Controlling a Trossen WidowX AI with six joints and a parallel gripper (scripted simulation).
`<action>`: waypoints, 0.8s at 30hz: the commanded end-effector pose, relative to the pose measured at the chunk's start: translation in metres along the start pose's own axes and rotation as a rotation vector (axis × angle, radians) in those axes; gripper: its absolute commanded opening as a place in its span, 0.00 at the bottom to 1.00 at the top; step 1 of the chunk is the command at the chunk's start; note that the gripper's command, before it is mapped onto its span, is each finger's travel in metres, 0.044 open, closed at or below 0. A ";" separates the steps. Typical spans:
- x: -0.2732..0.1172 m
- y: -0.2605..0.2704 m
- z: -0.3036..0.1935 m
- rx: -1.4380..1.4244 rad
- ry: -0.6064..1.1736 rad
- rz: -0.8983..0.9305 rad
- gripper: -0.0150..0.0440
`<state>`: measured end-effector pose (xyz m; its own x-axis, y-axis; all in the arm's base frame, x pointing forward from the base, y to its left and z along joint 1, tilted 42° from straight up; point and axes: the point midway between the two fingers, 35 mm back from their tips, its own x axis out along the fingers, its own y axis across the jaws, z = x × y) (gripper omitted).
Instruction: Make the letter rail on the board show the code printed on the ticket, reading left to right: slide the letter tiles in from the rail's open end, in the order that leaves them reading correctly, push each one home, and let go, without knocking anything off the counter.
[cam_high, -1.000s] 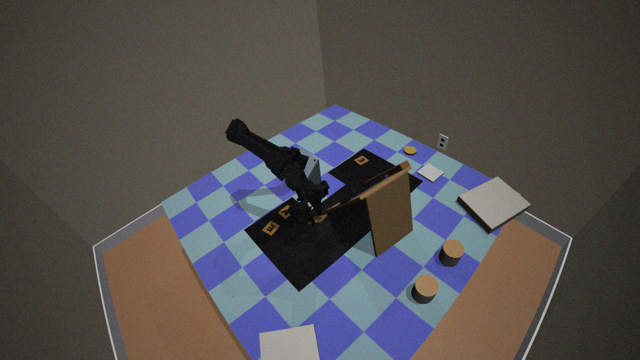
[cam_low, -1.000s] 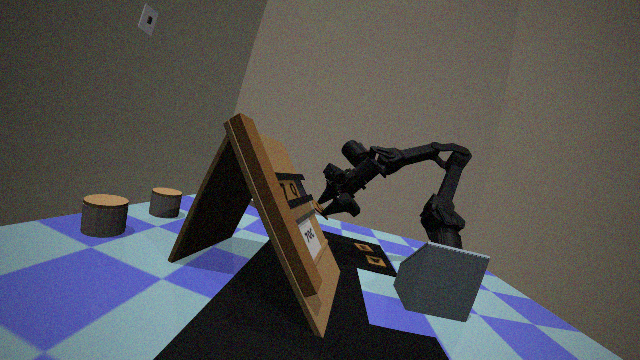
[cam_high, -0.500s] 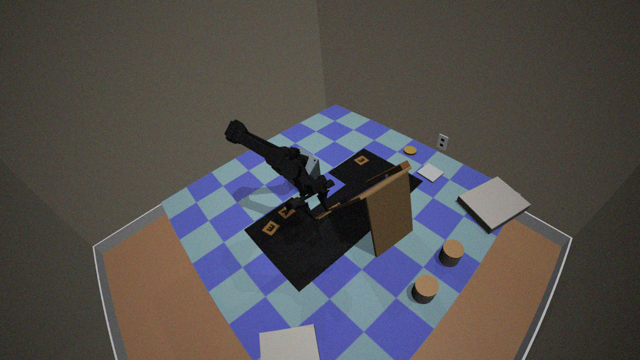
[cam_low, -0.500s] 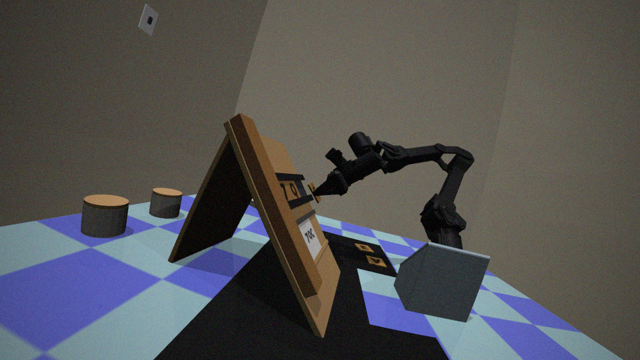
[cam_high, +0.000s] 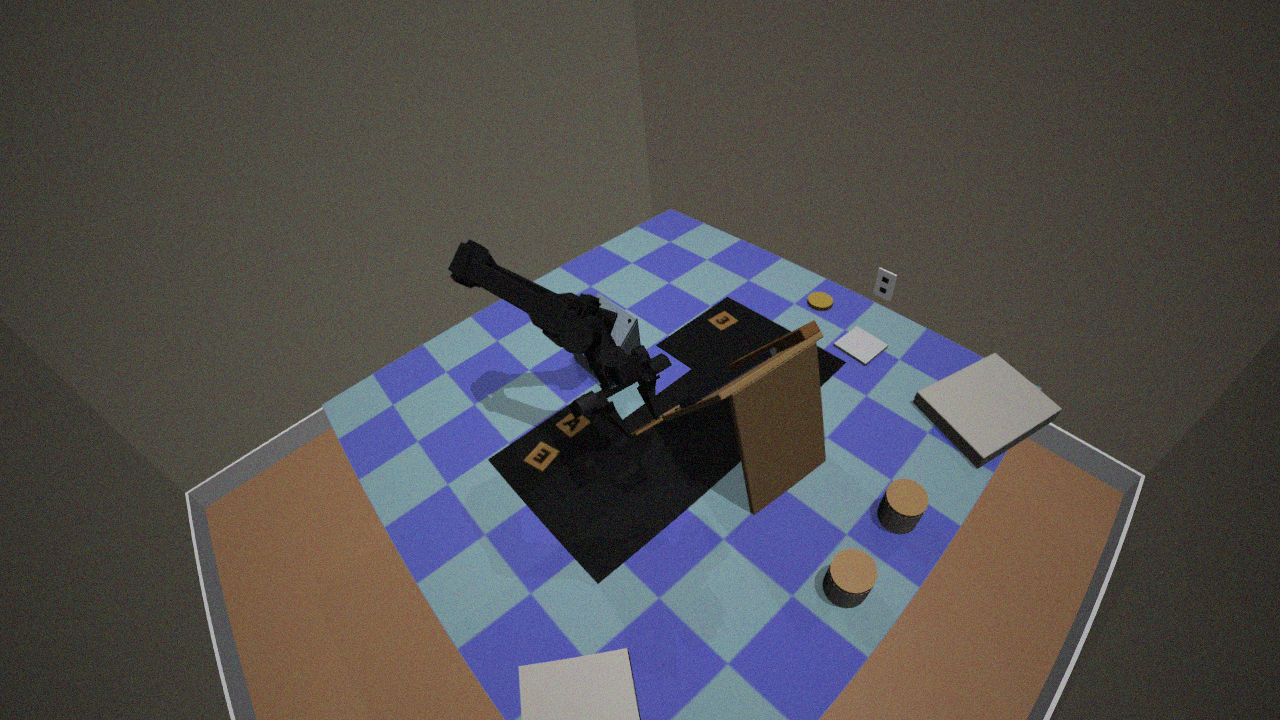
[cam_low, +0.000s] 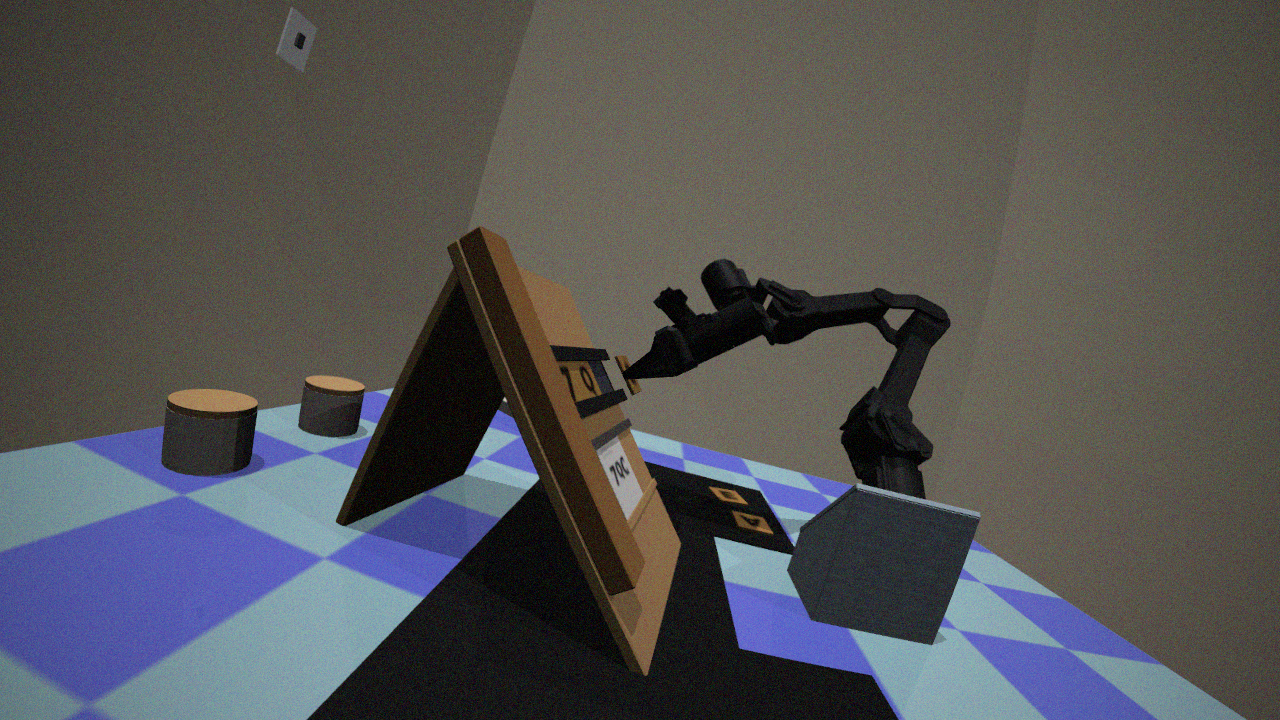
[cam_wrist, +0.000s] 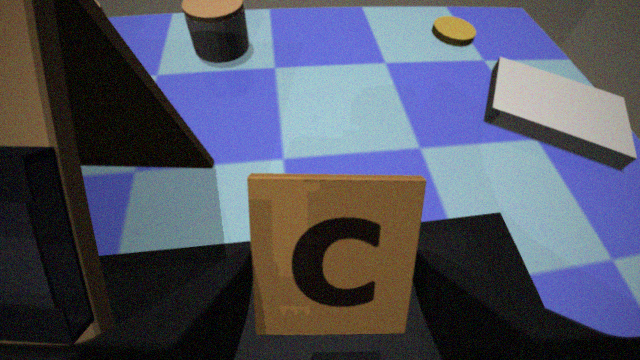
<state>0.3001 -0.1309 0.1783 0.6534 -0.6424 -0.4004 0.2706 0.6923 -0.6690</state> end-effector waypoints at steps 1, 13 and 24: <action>-0.001 0.000 0.001 0.009 -0.007 0.001 0.25; 0.000 0.005 0.000 0.009 -0.007 0.001 0.25; 0.001 0.011 -0.001 0.009 -0.007 0.001 0.25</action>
<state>0.3024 -0.1253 0.1737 0.6615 -0.6389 -0.3927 0.2774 0.6949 -0.6634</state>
